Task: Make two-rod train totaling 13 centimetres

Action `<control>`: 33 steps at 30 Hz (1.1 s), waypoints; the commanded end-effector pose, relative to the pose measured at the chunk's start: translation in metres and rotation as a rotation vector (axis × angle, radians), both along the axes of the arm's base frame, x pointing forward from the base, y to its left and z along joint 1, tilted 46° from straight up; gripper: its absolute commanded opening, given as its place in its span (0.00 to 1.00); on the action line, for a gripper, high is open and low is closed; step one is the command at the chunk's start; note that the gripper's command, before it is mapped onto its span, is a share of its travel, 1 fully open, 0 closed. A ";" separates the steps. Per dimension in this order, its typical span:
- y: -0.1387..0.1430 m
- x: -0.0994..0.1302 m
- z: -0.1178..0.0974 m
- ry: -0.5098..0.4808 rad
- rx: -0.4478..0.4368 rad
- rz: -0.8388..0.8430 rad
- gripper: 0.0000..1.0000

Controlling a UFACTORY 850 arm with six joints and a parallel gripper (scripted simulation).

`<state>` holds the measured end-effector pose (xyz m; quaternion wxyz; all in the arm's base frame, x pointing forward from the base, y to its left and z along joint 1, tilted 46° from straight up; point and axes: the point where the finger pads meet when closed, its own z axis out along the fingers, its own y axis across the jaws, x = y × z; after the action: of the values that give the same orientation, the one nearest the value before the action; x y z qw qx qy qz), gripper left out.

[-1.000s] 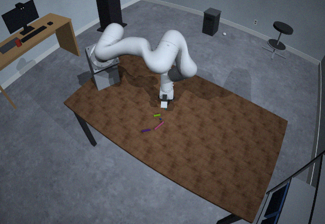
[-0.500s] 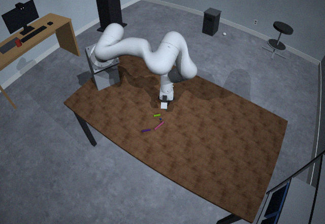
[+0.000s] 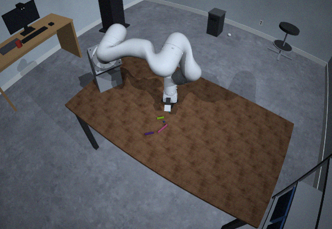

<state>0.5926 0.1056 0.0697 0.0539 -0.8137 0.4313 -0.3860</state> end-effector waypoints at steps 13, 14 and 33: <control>0.000 0.000 0.000 -0.001 0.000 0.000 0.24; 0.000 0.000 0.000 -0.001 0.000 0.000 0.24; 0.000 0.000 0.000 -0.001 0.000 0.000 0.04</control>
<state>0.5926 0.1056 0.0697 0.0539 -0.8137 0.4313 -0.3860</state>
